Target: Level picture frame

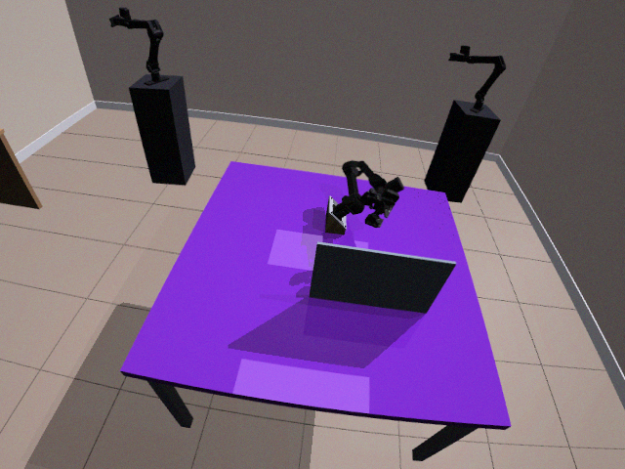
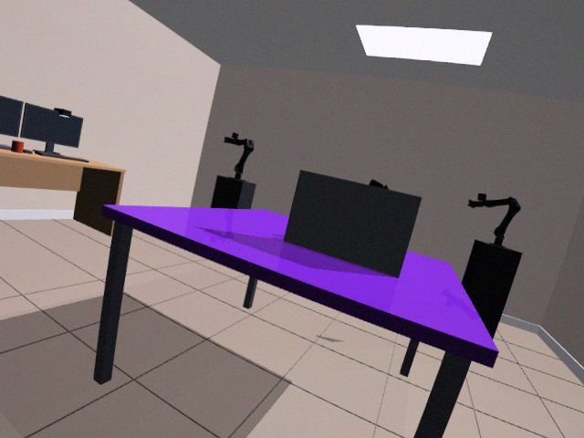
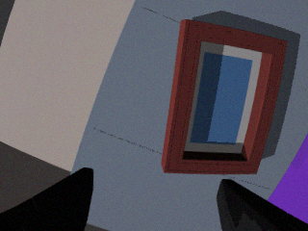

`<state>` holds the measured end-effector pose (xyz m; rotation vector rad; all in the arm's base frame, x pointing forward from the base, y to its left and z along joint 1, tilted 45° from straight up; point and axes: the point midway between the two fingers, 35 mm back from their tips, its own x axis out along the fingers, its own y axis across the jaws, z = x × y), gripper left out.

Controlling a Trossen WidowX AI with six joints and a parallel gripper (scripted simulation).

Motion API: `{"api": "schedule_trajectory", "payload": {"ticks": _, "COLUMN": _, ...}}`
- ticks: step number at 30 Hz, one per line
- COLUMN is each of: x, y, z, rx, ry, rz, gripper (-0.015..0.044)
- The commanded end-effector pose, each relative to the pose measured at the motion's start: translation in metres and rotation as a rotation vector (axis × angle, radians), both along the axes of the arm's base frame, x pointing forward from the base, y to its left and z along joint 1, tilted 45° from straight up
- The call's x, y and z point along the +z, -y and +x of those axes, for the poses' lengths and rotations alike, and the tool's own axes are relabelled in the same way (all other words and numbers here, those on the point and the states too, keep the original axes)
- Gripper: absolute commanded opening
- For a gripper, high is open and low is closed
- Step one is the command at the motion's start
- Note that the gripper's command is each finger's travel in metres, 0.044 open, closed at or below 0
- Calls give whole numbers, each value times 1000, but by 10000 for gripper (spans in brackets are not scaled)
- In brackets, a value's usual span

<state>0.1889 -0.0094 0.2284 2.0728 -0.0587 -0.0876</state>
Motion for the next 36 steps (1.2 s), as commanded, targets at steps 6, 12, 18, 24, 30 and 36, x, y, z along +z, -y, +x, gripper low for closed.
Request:
{"api": "schedule_trajectory", "payload": {"ticks": 6, "x": 0, "y": 0, "z": -1, "rx": -3, "ry": 2, "rz": -4, "gripper": 260}}
{"api": "schedule_trajectory", "payload": {"ticks": 12, "x": 0, "y": 0, "z": -1, "rx": -3, "ry": 2, "rz": -4, "gripper": 260}}
{"api": "schedule_trajectory", "payload": {"ticks": 18, "x": 0, "y": 0, "z": 1, "rx": 0, "ry": 0, "rz": 0, "gripper": 260}}
{"api": "schedule_trajectory", "payload": {"ticks": 24, "x": -10, "y": -8, "z": 41, "rx": -2, "ry": 5, "rz": -1, "gripper": 260}}
{"api": "schedule_trajectory", "payload": {"ticks": 30, "x": -31, "y": -19, "z": 69, "rx": -4, "ry": 9, "rz": -2, "gripper": 260}}
{"api": "schedule_trajectory", "payload": {"ticks": 36, "x": -32, "y": -20, "z": 70, "rx": -4, "ry": 9, "rz": -2, "gripper": 260}}
